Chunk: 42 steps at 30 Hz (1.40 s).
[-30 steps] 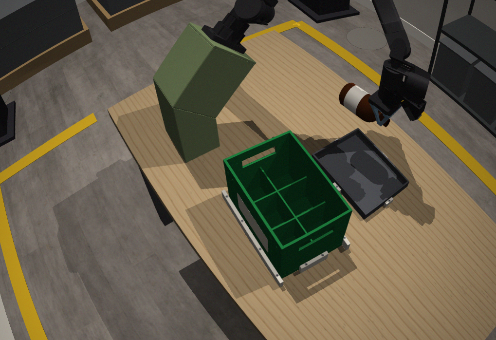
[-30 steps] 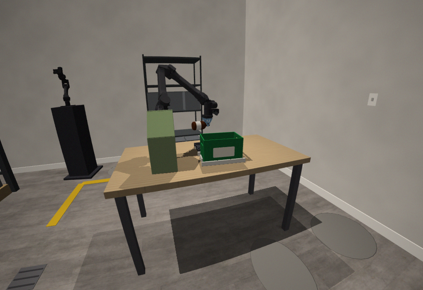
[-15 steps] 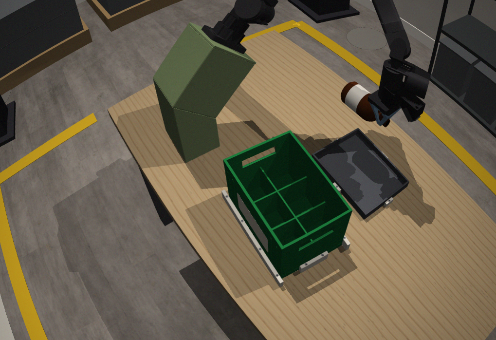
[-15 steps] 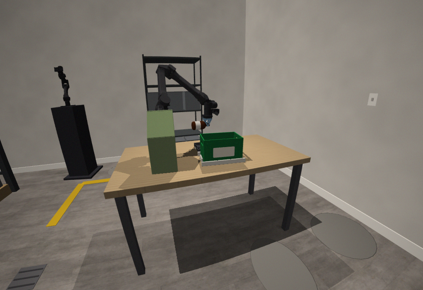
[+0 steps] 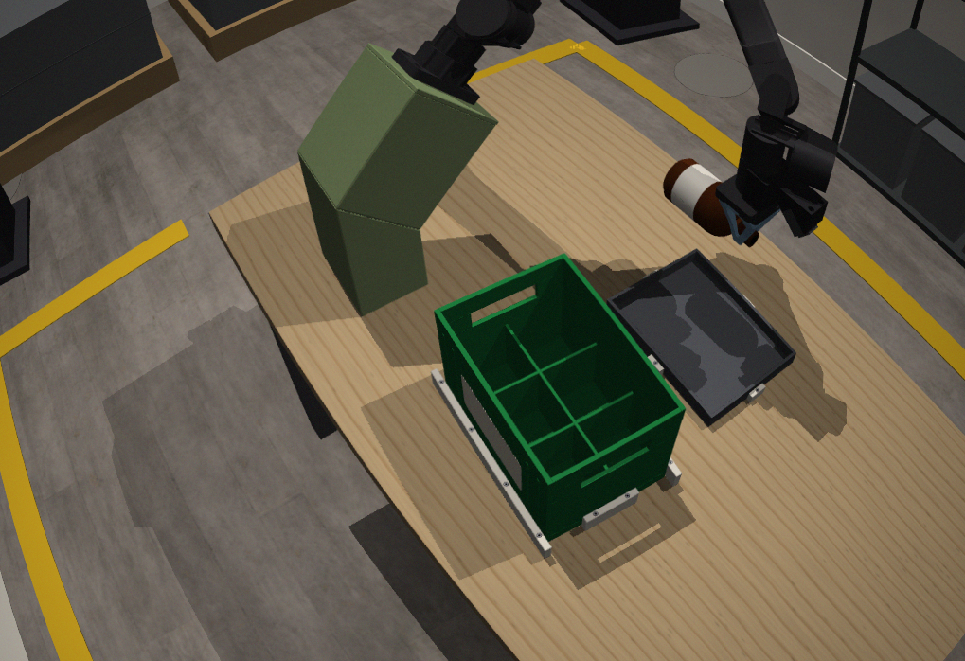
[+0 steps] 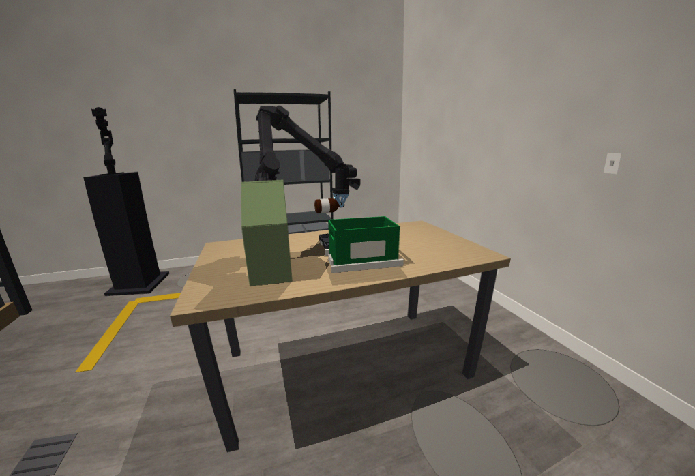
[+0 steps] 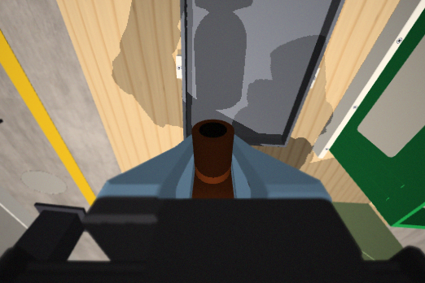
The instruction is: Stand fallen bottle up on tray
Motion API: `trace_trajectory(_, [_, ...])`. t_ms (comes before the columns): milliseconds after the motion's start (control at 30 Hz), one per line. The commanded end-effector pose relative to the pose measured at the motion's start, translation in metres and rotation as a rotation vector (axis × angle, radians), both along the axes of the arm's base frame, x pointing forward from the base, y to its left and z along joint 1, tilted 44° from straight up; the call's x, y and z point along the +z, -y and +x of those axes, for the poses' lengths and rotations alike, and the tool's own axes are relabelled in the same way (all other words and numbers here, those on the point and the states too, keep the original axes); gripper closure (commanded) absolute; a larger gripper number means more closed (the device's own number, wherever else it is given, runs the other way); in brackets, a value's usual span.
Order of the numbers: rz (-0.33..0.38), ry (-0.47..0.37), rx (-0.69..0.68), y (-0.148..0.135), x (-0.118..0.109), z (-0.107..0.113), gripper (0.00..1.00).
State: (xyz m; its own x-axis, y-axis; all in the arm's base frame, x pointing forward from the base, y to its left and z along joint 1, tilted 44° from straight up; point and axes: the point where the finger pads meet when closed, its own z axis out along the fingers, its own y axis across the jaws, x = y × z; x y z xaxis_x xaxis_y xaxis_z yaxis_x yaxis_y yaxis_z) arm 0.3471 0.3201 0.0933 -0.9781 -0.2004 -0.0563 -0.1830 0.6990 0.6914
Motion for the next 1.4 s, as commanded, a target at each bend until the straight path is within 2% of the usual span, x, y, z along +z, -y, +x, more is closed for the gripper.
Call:
trace_trajectory(0, [0.026, 0.048, -0.039, 0.0047, 0.0273, 0.0245, 1.0])
trace_trajectory(667, [0.025, 0.034, -0.053, 0.0047, 0.0273, 0.0245, 1.0])
trace_trajectory(1100, [0.013, -0.091, -0.18, 0.0047, 0.0273, 0.0245, 1.0])
trace_trajectory(1367, [0.008, -0.132, -0.222, 0.0047, 0.0272, 0.0245, 1.0])
